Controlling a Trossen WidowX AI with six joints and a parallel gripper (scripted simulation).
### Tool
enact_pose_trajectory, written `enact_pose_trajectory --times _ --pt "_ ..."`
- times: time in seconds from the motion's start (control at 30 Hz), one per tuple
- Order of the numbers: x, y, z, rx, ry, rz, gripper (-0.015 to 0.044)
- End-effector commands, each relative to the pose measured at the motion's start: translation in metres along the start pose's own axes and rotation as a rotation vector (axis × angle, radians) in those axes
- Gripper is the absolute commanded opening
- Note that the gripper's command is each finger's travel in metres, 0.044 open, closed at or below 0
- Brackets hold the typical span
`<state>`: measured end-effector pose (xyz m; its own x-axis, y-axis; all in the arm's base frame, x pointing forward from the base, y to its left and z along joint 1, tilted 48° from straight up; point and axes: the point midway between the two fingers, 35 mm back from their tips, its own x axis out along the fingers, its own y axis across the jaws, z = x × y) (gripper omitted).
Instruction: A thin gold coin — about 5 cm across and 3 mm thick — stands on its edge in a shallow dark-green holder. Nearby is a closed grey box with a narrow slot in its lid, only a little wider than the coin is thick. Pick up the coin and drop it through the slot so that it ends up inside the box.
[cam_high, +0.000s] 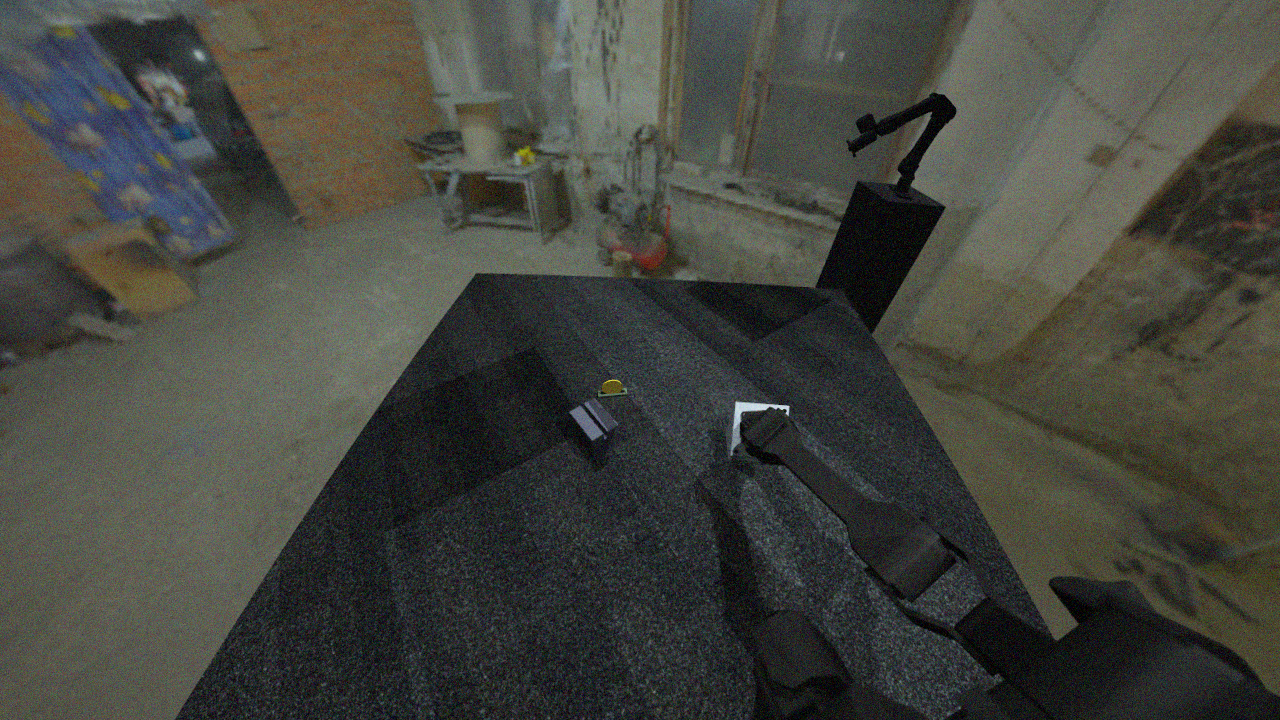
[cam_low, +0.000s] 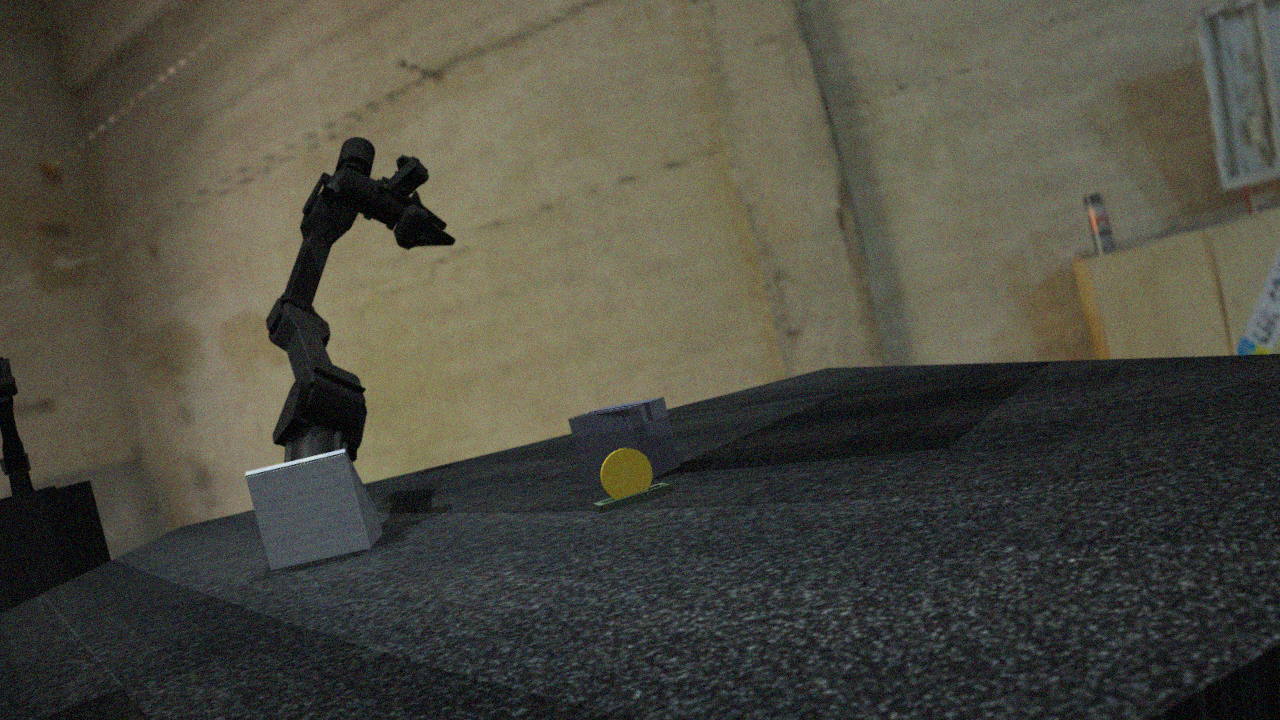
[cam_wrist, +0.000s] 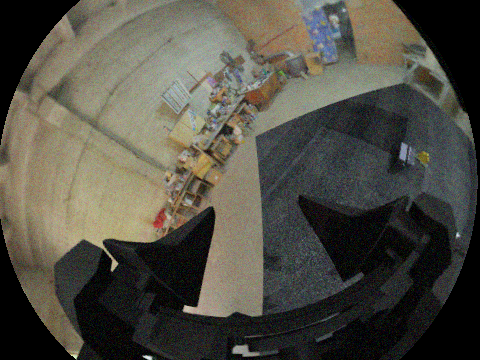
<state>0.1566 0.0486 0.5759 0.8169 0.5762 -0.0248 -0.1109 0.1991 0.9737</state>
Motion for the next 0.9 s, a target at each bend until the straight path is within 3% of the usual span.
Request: enact_pose_trajectory --times 0.0,0.27,0.6,0.87 --pt "0.000 -0.001 0.002 -0.002 -0.003 -0.003 0.0374" --pt "0.013 -0.066 0.099 -0.057 -0.074 -0.114 0.0164" --pt "0.034 -0.190 0.192 -0.172 -0.048 -0.333 0.0161" --pt "0.042 -0.312 0.228 -0.265 0.095 -0.524 0.0161"
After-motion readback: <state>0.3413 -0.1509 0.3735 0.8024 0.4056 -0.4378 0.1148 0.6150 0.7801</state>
